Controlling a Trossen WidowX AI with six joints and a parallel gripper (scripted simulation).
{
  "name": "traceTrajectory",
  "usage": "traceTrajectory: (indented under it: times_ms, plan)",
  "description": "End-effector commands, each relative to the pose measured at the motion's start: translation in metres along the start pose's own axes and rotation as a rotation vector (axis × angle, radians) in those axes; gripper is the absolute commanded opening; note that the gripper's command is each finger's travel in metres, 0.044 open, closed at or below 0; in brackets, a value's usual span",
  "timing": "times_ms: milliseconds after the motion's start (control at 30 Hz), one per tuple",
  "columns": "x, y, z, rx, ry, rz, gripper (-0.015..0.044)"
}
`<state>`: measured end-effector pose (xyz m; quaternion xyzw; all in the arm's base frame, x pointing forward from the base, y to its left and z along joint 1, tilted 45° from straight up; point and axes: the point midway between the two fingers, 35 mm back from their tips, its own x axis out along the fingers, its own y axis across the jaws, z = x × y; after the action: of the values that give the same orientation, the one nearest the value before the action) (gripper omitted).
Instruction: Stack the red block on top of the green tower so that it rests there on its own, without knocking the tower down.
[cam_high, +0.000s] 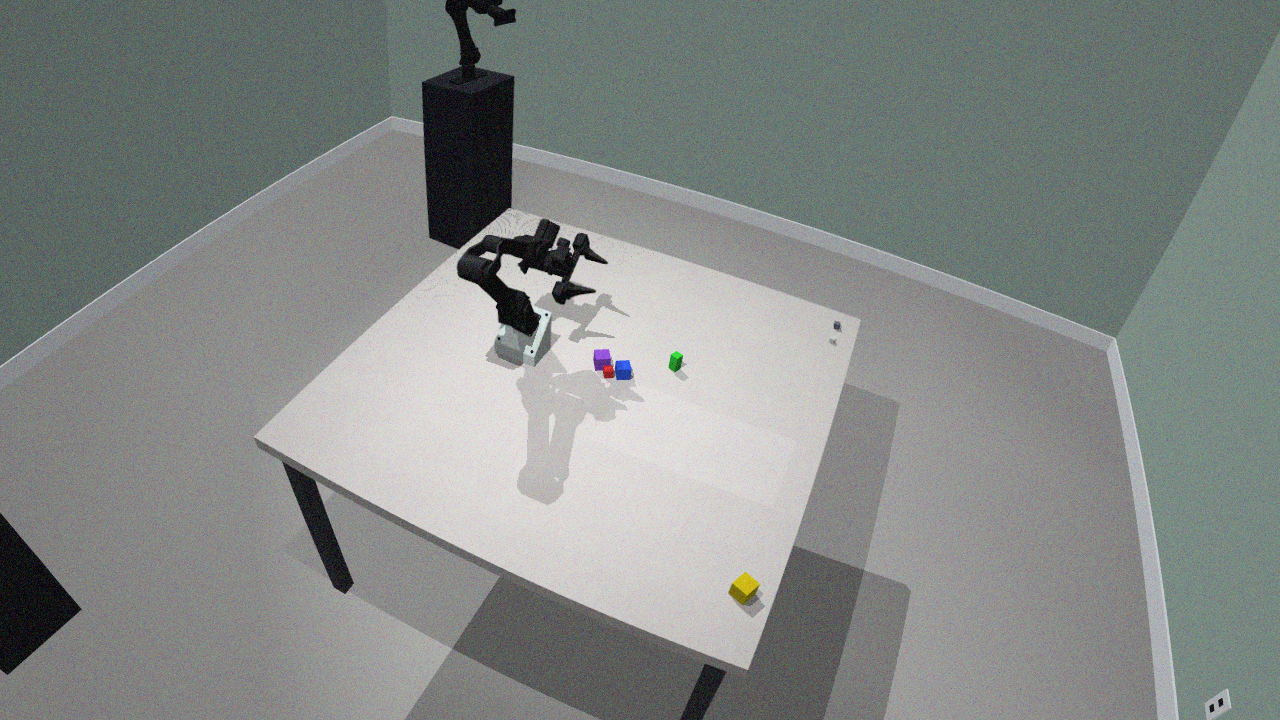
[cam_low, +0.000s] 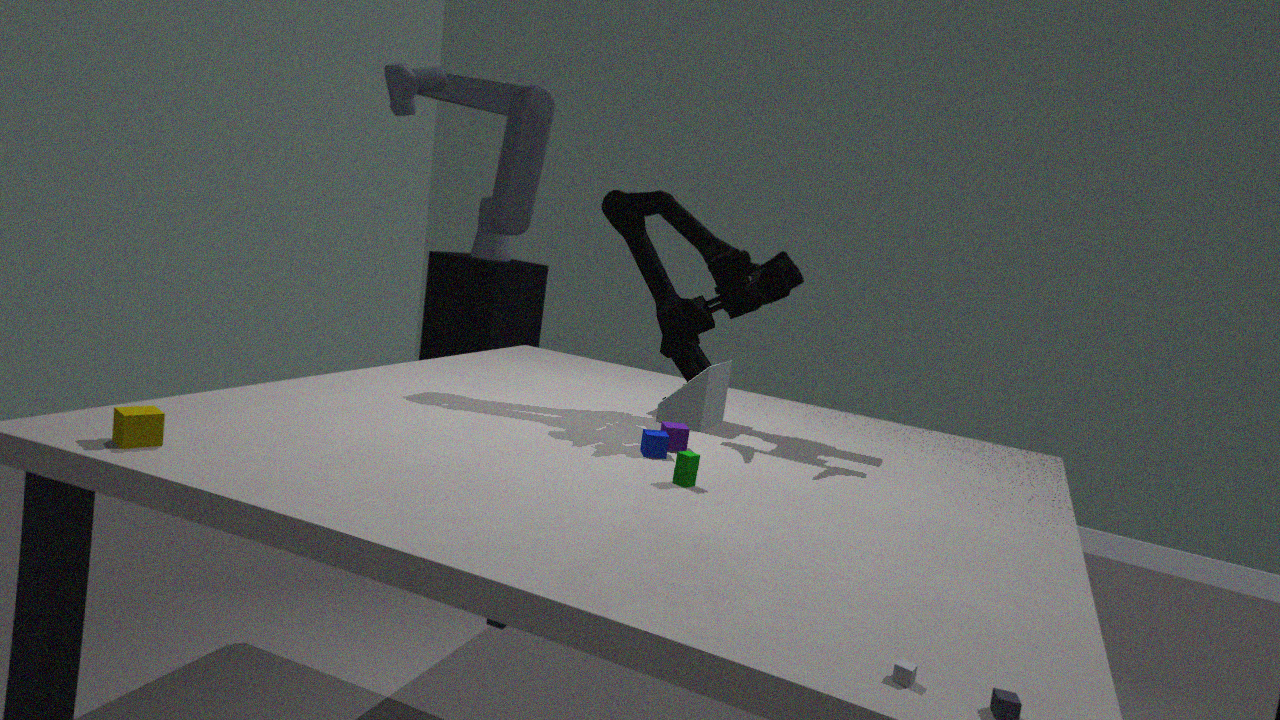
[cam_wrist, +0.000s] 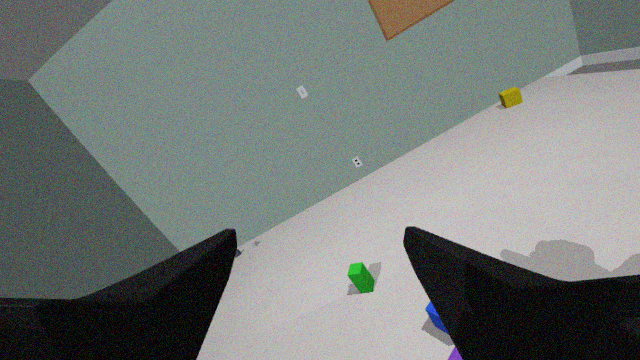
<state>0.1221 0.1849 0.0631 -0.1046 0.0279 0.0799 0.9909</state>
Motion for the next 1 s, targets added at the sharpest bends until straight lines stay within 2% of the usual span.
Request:
traceTrajectory:
  times_ms: [0, 33, 467, 967]
  plan:
    - [0.001, 0.000, 0.000, -0.005, 0.004, -0.004, 0.0426]
    - [0.003, -0.001, -0.001, -0.021, 0.015, -0.015, 0.0440]
    - [0.047, -0.022, -0.028, -0.406, 0.375, -0.224, 0.0440]
    - [0.083, -0.060, -0.058, -0.683, 0.900, -0.288, 0.0440]
